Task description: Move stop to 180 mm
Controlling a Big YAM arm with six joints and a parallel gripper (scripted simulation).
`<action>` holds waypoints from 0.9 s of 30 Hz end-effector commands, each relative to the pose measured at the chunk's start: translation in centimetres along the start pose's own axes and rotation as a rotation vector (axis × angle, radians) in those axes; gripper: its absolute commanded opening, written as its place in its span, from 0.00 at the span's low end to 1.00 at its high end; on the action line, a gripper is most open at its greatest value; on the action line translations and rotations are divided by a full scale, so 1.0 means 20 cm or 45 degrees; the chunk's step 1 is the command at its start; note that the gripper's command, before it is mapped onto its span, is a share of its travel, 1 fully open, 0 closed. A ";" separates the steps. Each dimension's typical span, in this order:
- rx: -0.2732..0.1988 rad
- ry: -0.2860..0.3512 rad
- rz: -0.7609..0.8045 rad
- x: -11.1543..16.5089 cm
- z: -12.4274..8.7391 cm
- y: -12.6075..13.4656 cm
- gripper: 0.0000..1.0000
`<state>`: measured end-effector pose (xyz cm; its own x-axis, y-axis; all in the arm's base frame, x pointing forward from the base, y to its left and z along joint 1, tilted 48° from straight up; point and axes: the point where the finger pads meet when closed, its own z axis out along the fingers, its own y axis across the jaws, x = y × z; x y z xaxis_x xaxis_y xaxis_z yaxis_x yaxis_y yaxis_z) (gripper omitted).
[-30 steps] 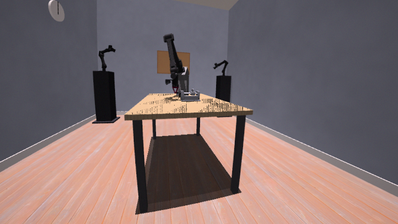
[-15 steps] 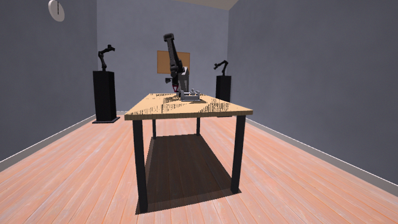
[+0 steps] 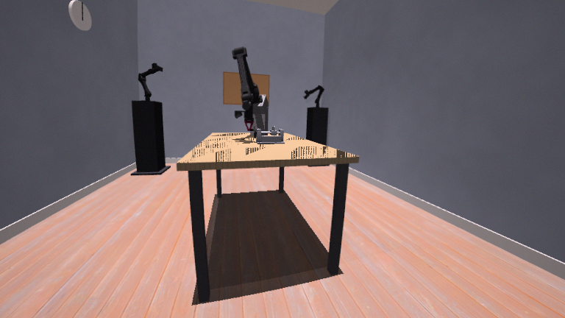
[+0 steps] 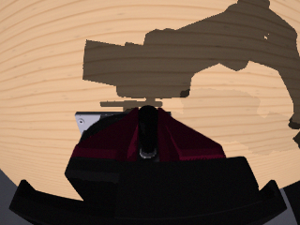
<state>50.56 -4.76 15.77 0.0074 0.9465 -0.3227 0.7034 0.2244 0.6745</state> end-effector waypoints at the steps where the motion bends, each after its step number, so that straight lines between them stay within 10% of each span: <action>1: -0.003 -0.009 0.009 -0.01 0.00 0.03 0.06; 27: -0.052 -0.009 0.016 -0.01 -0.14 0.15 0.06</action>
<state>50.51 -4.71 15.92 0.0095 0.9459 -0.3243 0.7163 0.2198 0.6623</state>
